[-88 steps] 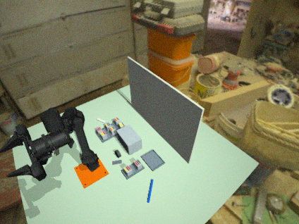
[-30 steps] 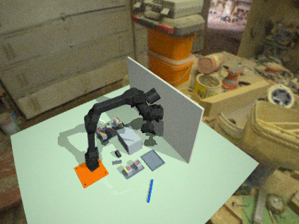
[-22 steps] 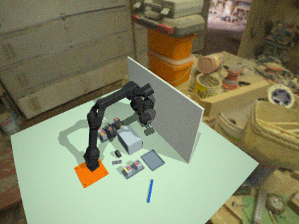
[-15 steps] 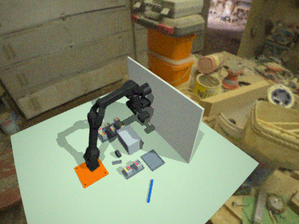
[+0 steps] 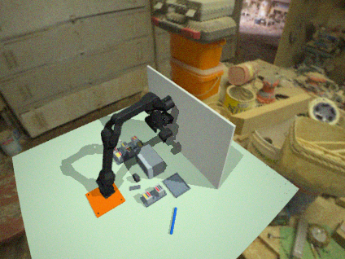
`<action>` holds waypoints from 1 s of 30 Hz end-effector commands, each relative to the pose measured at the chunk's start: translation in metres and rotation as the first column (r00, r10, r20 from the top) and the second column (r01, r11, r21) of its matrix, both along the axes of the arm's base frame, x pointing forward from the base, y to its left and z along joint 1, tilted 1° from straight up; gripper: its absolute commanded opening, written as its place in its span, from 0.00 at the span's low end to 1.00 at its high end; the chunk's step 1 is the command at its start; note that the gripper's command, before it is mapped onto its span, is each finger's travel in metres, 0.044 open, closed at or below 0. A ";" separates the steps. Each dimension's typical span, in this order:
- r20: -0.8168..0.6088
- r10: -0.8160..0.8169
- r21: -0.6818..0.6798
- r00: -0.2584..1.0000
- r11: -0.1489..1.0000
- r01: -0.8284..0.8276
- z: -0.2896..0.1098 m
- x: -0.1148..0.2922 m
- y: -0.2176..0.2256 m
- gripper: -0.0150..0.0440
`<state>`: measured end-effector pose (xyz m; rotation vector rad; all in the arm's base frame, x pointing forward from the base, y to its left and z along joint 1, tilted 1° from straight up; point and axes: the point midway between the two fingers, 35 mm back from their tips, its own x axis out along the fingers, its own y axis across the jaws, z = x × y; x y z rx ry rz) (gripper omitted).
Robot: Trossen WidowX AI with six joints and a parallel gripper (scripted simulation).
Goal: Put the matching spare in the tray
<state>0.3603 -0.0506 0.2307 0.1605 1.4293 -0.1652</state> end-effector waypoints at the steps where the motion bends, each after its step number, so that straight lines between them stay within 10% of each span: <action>1: -0.004 -0.012 0.006 1.000 1.000 0.012 -0.001 -0.001 -0.002 1.00; 7: -0.050 -0.547 0.037 0.835 0.835 0.549 -0.023 -0.050 -0.079 1.00; 16: -0.121 -0.988 0.028 0.094 0.091 0.995 -0.063 -0.157 -0.154 1.00; 26: -0.122 -0.990 0.027 0.076 0.074 0.997 -0.064 -0.159 -0.154 1.00; 30: -0.122 -0.990 0.027 0.076 0.074 0.997 -0.080 -0.161 -0.155 0.82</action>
